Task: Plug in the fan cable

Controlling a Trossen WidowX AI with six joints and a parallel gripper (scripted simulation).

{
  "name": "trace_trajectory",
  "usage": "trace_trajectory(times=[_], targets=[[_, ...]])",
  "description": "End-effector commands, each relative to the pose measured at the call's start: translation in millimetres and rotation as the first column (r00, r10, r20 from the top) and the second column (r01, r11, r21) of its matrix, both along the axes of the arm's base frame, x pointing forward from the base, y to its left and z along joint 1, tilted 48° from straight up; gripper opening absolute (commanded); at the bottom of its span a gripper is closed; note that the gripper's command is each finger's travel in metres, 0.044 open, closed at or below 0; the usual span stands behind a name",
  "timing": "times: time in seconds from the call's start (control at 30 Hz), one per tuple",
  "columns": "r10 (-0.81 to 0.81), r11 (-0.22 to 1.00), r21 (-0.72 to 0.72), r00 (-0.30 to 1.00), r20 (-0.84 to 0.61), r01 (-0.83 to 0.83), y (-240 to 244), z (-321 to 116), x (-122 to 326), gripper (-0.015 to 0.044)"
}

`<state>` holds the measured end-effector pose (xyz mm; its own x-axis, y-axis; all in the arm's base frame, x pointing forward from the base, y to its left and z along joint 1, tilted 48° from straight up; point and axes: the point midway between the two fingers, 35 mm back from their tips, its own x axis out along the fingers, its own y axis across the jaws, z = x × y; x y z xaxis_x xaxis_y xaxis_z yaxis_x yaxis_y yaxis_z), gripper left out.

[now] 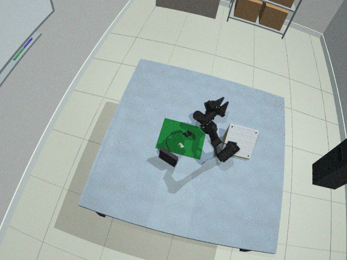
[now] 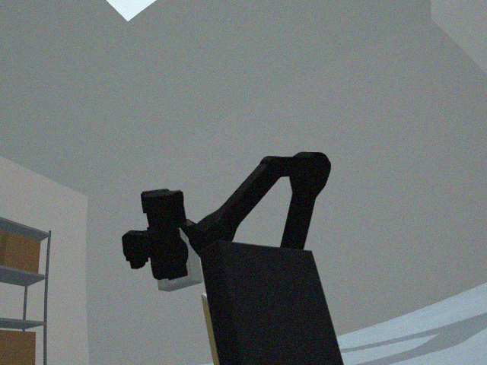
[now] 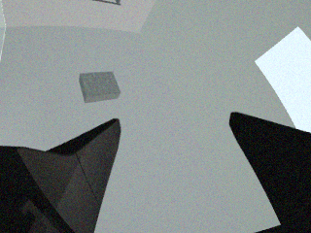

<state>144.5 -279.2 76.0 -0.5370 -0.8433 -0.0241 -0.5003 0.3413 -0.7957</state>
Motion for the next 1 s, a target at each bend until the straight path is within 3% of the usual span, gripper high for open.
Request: trace_trajectory(times=[0.0,0.1,0.17,0.33,0.4,0.63,0.77,0.97], targets=[[0.000,1.000,0.000,1.000,0.000,0.000,0.0,0.0,0.0,0.0426],[0.000,1.000,0.000,1.000,0.000,0.000,0.0,0.0,0.0,0.0440],[0.038,0.998,0.043,0.999,-0.006,-0.038,-4.1,-5.3,8.4,0.0387],[0.289,0.886,0.375,0.957,0.013,-0.273,-16.7,-49.0,66.3,0.0256],[0.367,0.791,0.508,0.929,0.052,-0.340,-12.8,-67.5,86.6,0.0210],[0.462,0.305,0.844,0.844,0.274,-0.441,38.4,-115.5,135.4,0.0210],[0.392,0.001,0.902,0.830,0.397,-0.432,83.0,-121.6,148.9,0.0210],[0.258,-0.270,0.871,0.840,0.477,-0.412,129.3,-110.9,157.0,0.0210]])
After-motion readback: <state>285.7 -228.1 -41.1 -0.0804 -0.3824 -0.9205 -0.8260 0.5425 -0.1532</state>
